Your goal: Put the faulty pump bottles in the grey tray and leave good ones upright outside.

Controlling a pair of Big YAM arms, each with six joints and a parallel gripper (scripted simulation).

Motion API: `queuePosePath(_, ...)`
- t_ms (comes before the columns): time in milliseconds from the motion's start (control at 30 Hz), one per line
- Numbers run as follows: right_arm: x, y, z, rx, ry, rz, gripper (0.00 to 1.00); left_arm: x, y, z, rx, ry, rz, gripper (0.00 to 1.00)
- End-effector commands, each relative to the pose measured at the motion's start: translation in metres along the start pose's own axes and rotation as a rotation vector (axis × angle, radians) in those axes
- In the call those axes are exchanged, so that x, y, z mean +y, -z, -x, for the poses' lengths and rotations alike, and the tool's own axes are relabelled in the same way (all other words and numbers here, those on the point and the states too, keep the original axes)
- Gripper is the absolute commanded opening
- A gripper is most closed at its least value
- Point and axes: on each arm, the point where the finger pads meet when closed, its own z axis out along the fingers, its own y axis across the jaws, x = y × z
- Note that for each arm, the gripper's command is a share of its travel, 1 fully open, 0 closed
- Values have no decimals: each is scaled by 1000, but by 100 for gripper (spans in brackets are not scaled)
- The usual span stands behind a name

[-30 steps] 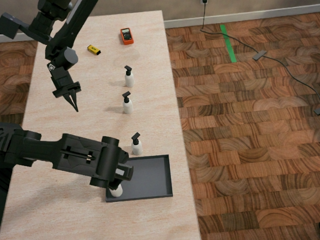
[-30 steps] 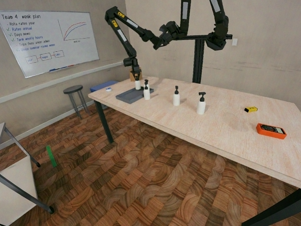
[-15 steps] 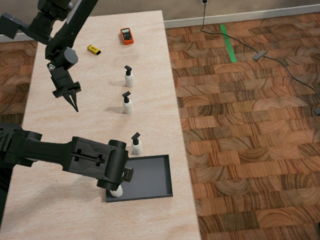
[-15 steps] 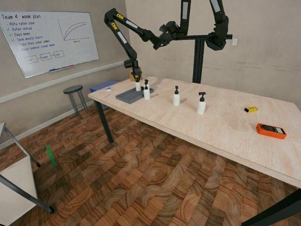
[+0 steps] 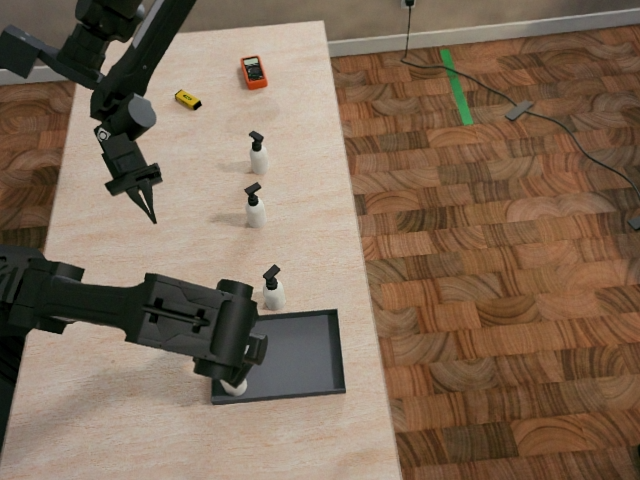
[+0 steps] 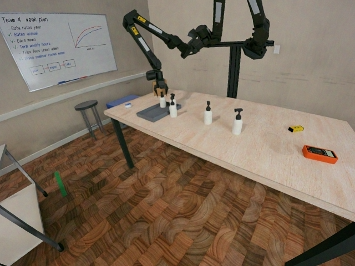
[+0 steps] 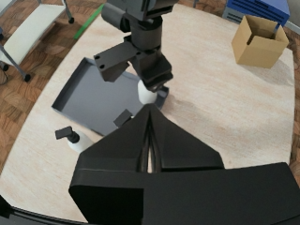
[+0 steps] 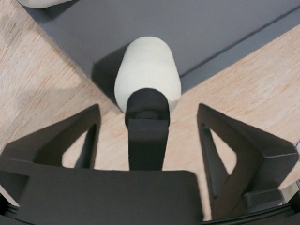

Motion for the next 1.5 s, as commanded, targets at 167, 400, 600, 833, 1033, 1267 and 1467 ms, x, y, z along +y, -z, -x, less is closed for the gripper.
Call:
queuePosePath(167, -1, 14, -11, 10, -8, 21, 75, 1, -3, 6, -11, 5, 4, 0)
queuePosePath(400, 1, 26, -1, -4, 1, 22, 75, 1, -3, 6, -11, 5, 4, 0)
queuePosePath(600, 10, 41, -1, -7, -2, 12, 75, 1, -3, 6, -11, 5, 4, 0)
queuePosePath(833, 7, 51, -3, 3, 0, 5, 75, 1, -3, 6, -11, 5, 4, 0)
queuePosePath(1033, 3, 46, -1, 2, -1, 0, 75, 1, -3, 6, -11, 5, 4, 0)
queuePosePath(1267, 4, 73, 3, -10, -269, 4, 100, 1, -3, 6, -11, 5, 4, 0)
queuePosePath(1467, 5, 98, 3, -12, -475, 8, 100, 1, -3, 6, -11, 5, 4, 0)
